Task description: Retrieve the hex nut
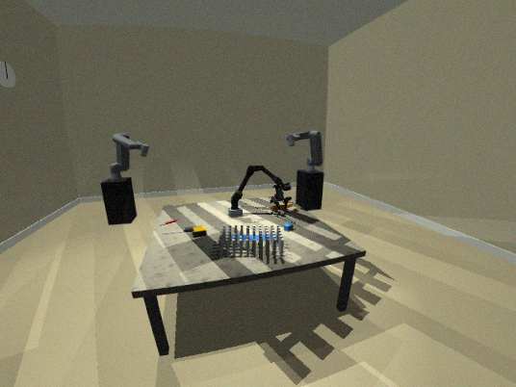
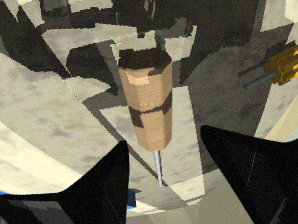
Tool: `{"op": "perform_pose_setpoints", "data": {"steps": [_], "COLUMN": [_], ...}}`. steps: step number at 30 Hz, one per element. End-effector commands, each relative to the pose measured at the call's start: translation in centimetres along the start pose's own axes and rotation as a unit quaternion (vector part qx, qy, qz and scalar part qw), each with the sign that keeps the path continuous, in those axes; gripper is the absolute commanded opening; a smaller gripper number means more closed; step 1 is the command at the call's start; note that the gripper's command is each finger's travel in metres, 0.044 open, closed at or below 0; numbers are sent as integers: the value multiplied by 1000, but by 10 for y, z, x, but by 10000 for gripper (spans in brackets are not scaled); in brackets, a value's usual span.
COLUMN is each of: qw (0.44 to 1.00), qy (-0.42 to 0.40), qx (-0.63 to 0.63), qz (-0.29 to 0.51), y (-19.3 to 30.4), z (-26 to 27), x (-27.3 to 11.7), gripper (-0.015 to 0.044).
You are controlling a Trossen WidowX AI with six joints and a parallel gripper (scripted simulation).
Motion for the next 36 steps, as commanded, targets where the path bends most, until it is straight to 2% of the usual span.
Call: {"op": "perform_pose_setpoints", "data": {"steps": [1, 23, 25, 36], "qw": [1000, 1000, 1000, 1000], "qy": [-6, -6, -6, -6], "qx": [-5, -5, -5, -5], "qz": [2, 2, 2, 2], "y": [-4, -17, -17, -17], "z": [3, 7, 7, 7], "x": [9, 39, 39, 39], "gripper": [280, 280, 228, 154]}}
Point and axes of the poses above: the point midway between the two fingers, 35 mm back from their tips, its own x axis out along the fingers, its own z axis across the jaws, y = z × x, the point moved 2 cm from there along -x, back along the fingers, and after that the axes turned 5 degrees about x, right-handed, at the moved point
